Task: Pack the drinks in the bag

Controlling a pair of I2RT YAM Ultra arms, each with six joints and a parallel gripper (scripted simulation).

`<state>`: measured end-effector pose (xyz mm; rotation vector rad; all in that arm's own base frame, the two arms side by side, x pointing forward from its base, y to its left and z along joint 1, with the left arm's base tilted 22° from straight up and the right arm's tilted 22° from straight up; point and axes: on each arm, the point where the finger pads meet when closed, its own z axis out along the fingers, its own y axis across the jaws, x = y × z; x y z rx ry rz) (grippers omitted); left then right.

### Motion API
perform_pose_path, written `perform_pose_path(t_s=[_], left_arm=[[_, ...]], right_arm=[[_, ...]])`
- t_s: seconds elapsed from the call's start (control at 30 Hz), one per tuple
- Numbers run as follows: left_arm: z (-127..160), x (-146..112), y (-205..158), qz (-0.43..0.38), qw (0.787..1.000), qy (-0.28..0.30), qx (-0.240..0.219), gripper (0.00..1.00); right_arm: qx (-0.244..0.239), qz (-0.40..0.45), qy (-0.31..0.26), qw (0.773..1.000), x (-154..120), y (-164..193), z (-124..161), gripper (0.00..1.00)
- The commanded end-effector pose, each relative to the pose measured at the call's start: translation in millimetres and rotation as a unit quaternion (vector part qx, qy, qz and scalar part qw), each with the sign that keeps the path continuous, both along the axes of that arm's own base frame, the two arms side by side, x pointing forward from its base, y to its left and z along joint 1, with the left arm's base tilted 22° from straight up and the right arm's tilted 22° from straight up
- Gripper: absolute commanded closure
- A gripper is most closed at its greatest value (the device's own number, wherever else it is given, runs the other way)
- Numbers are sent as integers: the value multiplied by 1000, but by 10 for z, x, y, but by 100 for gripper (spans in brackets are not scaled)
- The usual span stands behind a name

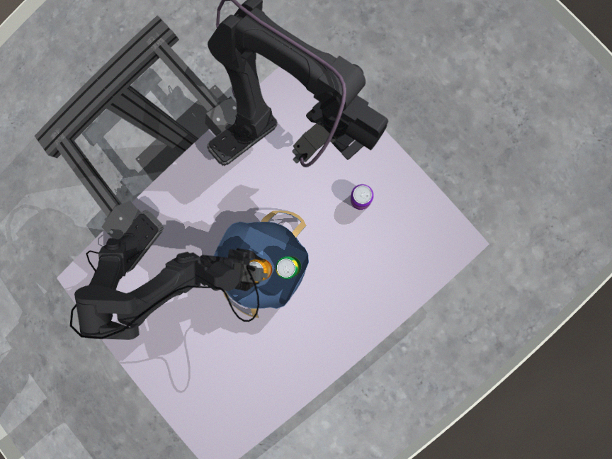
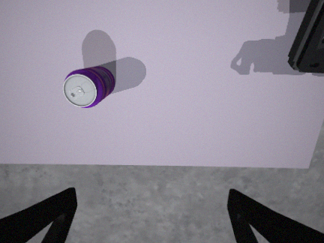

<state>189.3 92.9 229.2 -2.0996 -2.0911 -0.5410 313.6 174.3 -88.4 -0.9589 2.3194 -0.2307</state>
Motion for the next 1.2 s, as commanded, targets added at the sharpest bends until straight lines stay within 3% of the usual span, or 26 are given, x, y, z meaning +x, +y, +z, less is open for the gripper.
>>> perform_pose_path(t_s=[0.0,0.33,0.47,0.5,1.17], left_arm=[[54,-8,-39,-8,1000,-6,-5,0],[54,-8,-39,-8,1000,-6,-5,0],[54,-8,-39,-8,1000,-6,-5,0],[54,-8,-39,-8,1000,-6,-5,0],[54,-8,-39,-8,1000,-6,-5,0]], right_arm=[[37,11,-40,998,178,144,126,30],[36,21,-39,998,164,180,27,30],[48,24,-55,997,223,271,182,30],[38,18,-41,998,196,182,26,30],[41,19,-46,998,255,177,-37,30]])
